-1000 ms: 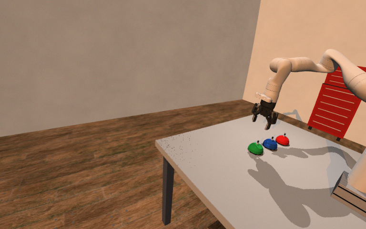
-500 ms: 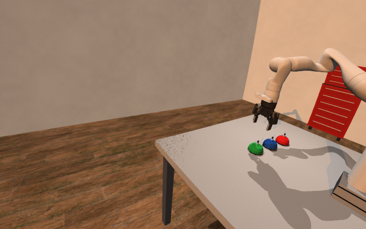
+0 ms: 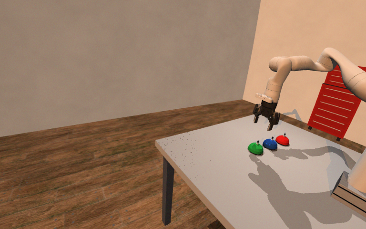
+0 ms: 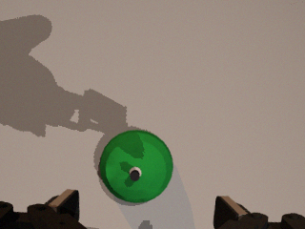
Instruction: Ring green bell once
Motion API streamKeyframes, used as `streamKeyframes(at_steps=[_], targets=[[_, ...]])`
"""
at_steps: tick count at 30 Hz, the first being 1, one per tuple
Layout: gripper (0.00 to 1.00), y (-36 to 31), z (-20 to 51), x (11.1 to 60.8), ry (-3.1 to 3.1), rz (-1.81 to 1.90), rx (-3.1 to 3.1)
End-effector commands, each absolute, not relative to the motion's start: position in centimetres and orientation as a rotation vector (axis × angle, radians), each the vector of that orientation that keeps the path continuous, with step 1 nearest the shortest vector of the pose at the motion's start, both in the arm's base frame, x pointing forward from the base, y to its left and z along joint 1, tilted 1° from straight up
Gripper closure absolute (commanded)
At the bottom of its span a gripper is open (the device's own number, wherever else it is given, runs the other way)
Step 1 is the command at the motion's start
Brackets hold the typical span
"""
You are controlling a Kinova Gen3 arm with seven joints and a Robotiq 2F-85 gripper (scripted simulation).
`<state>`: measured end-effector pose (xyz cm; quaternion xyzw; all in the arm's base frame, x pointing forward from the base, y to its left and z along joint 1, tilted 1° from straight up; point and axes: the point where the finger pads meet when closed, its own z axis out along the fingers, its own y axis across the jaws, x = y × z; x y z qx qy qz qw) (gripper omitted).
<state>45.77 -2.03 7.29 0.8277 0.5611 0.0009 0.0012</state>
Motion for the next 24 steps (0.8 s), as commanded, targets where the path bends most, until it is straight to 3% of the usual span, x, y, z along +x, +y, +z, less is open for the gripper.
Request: streamKeyframes(at_steps=[1,24], targets=[[0.0,-1.77,7.44,45.66,1.766,-0.003,2.594],[0.0,-1.21,7.64,45.03,1.774,-0.034,2.591]])
